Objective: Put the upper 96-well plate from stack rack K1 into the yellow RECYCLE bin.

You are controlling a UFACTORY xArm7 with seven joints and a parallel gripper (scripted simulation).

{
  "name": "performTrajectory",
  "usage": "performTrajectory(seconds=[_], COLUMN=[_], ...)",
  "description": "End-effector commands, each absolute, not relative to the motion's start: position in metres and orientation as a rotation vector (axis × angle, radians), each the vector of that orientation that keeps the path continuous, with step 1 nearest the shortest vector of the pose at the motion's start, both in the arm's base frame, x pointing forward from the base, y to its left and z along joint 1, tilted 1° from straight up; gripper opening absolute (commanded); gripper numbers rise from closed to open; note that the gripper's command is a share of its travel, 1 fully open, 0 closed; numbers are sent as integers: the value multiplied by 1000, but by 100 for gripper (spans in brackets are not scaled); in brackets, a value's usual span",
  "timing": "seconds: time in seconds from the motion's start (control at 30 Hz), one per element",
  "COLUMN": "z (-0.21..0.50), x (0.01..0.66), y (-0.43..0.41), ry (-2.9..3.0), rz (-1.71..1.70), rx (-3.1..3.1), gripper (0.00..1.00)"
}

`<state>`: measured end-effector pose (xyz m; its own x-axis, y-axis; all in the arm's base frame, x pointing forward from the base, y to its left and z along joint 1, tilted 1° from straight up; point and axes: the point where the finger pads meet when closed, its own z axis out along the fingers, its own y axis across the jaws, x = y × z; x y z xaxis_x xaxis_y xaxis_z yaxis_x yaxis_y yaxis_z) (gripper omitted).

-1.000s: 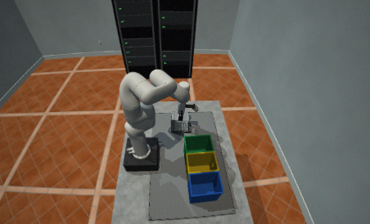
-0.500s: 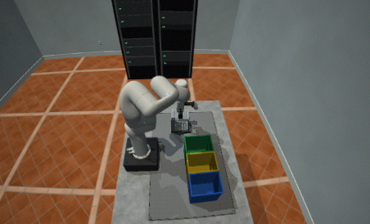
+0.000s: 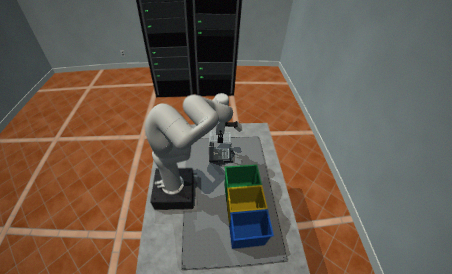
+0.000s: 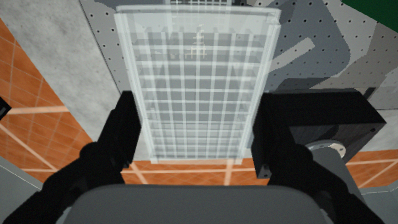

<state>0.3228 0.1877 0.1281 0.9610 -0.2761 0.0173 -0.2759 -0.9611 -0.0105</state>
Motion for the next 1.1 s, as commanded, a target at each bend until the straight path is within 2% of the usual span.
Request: performTrajectory(seconds=[0.0,1.07], z=[136,183], x=[323,322], y=[188,188], ry=[436,436], rz=[-33,-33], rx=[-3101,-3101], gripper=[0,0])
